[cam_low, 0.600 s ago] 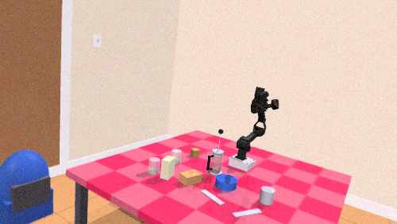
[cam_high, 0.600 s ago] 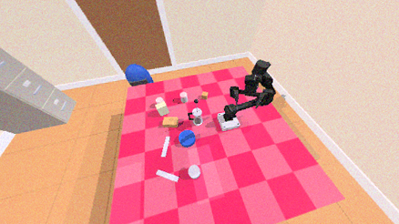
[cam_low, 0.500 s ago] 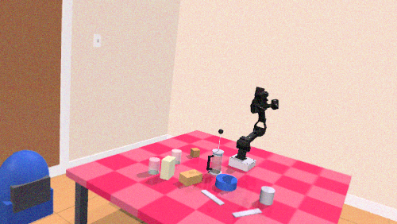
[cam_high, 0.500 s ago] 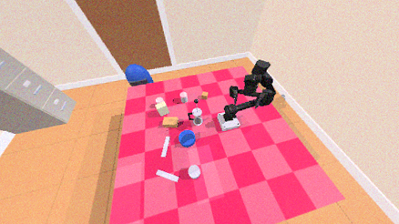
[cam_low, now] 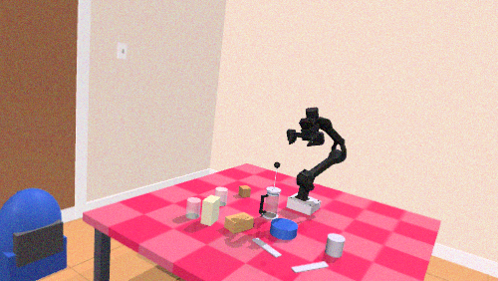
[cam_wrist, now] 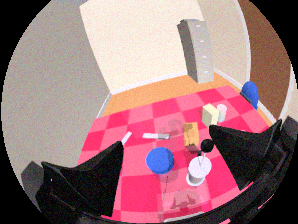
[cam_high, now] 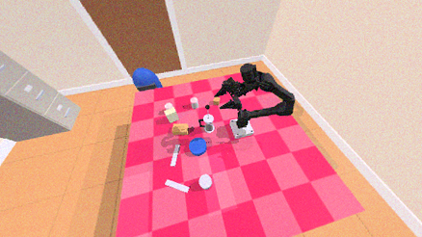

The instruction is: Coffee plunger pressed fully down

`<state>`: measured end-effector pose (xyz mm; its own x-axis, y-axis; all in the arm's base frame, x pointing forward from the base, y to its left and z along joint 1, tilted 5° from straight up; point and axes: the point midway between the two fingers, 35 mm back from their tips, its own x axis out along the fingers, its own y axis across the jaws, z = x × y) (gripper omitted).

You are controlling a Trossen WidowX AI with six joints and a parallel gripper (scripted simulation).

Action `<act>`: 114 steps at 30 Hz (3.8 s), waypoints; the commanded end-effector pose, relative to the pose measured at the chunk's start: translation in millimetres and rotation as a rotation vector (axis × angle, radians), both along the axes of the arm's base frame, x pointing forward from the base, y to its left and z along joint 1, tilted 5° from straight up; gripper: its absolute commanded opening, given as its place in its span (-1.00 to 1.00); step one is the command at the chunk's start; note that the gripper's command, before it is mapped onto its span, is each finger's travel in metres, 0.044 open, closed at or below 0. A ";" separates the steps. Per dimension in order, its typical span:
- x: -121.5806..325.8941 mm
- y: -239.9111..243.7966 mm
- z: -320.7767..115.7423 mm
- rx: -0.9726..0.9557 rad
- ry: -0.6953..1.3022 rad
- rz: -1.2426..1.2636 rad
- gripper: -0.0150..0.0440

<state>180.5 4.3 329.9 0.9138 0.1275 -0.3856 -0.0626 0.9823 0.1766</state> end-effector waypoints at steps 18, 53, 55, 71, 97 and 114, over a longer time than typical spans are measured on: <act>13.6 -52.2 -89.1 -0.117 0.180 -0.221 1.00; 46.1 -56.9 -109.4 -0.116 0.177 -0.222 0.29; 46.1 -56.9 -109.4 -0.116 0.177 -0.222 0.11; 46.2 -56.8 -113.2 -0.116 0.177 -0.222 -0.08; 47.6 -54.9 -154.2 -0.116 0.177 -0.222 -0.08; 49.0 -53.5 -181.6 -0.116 0.177 -0.222 -0.08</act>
<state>235.0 -51.2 181.7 0.8751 -0.1337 -0.4651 0.1706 0.9846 0.0379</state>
